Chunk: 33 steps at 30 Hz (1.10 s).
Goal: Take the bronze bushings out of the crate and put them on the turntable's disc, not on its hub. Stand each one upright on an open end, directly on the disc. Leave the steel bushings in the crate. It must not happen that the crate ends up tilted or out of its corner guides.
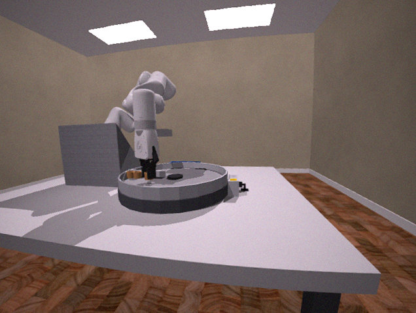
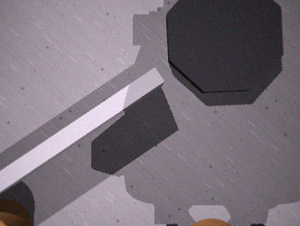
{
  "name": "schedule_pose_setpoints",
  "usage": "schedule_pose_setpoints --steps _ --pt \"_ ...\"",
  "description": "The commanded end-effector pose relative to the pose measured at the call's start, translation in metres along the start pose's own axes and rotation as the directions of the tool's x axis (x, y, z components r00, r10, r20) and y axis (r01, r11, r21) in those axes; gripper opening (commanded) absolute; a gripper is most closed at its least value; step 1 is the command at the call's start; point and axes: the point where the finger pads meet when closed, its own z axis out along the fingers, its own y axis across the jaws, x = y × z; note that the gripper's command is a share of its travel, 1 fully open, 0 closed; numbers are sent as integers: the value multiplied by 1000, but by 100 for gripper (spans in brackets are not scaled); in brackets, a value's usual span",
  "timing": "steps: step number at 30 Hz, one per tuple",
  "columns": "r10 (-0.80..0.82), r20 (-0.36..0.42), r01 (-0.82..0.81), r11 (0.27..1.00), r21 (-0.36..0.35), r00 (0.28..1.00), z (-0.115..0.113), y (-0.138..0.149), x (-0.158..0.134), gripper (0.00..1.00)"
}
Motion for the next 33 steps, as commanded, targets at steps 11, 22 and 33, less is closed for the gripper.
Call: schedule_pose_setpoints --steps 11,22,33 --pt "-2 0 2 1000 -5 1000 6 2 0 0" --pt "-2 0 2 1000 -5 1000 6 2 0 0" --pt "-2 0 2 1000 -5 1000 8 2 0 0"
